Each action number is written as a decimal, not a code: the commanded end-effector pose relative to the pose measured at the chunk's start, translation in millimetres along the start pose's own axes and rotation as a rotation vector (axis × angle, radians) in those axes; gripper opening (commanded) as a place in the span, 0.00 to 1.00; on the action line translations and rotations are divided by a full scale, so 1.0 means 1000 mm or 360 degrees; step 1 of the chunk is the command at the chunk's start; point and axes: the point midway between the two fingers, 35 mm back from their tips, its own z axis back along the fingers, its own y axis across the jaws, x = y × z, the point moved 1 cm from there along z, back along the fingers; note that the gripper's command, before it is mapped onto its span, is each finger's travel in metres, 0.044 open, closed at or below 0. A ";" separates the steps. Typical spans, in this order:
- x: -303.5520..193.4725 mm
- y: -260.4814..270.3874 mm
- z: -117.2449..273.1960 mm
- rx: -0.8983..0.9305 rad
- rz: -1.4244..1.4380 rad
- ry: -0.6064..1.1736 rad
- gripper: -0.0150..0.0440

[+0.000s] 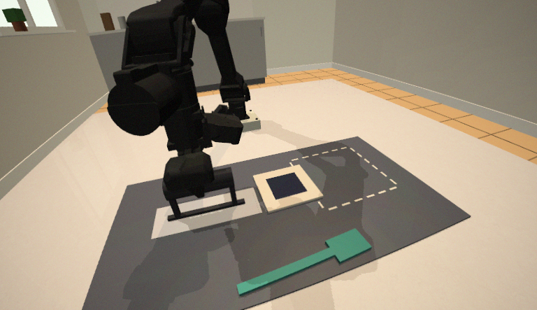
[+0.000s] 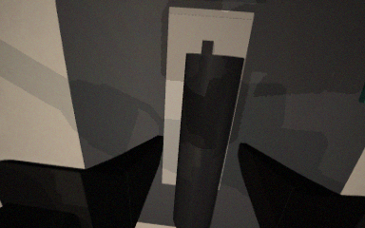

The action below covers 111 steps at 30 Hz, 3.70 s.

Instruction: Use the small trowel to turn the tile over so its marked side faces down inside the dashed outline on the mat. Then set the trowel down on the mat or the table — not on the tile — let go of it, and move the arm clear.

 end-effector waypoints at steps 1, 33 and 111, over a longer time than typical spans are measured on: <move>0.000 0.000 0.000 0.0000 0.0011 0.0001 0.71; 0.001 -0.002 0.051 -0.0158 -0.0464 -0.0016 0.76; 0.010 0.039 0.010 -0.0377 -0.4093 -0.1568 0.76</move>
